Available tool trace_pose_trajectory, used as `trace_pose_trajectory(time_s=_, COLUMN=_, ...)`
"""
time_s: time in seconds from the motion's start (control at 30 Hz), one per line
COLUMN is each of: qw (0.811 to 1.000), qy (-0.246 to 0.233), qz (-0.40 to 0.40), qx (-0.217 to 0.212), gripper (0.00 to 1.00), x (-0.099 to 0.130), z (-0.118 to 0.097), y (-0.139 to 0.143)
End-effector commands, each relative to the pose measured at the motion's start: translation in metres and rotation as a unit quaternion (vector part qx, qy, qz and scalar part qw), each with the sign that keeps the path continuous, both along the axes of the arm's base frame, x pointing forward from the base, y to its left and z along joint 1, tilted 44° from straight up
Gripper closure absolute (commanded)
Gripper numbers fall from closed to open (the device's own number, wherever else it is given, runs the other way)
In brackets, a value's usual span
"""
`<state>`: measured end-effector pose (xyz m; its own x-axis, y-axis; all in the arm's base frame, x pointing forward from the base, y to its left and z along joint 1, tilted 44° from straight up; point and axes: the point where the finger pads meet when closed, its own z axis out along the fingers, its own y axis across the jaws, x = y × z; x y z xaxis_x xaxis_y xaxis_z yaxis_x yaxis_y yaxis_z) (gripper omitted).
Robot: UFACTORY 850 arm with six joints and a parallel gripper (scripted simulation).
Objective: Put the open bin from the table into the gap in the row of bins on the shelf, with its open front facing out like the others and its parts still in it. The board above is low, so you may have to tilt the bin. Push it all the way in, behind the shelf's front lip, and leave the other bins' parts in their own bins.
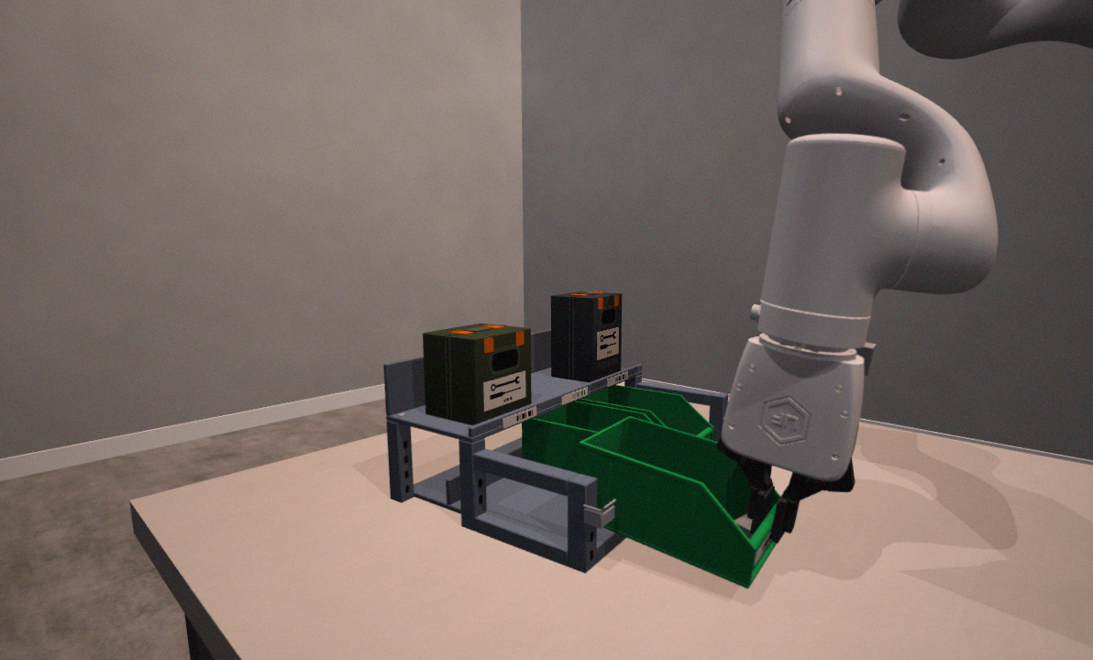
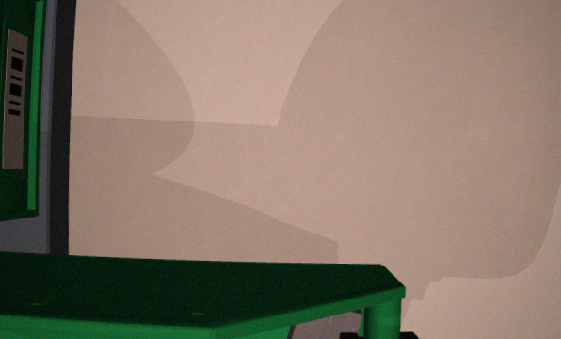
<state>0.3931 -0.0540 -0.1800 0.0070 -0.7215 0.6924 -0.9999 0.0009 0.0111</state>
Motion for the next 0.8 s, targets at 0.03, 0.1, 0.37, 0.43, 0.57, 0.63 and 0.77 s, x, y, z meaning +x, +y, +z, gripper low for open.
trace_pose_trajectory(time_s=0.03, qw=1.0, qy=0.0, qz=0.0, qx=0.0, gripper=1.0, x=0.0003, z=0.0005, y=0.0006)
trace_pose_trajectory(time_s=0.1, qw=1.0, qy=0.0, qz=0.0, qx=0.0, gripper=1.0, x=0.0003, z=0.0005, y=0.0006)
trace_pose_trajectory(time_s=0.37, qw=1.0, qy=0.0, qz=0.0, qx=0.0, gripper=1.0, x=0.0009, z=0.0035, y=0.0035)
trace_pose_trajectory(time_s=0.43, qw=1.0, qy=0.0, qz=0.0, qx=0.0, gripper=1.0, x=0.0014, z=0.0055, y=0.0055)
trace_pose_trajectory(time_s=0.57, qw=1.0, qy=0.0, qz=0.0, qx=0.0, gripper=1.0, x=0.0014, z=0.0055, y=0.0055)
trace_pose_trajectory(time_s=0.63, qw=1.0, qy=0.0, qz=0.0, qx=0.0, gripper=1.0, x=0.0014, z=0.0055, y=0.0055)
trace_pose_trajectory(time_s=0.77, qw=1.0, qy=0.0, qz=0.0, qx=0.0, gripper=1.0, x=0.0014, z=0.0055, y=0.0055)
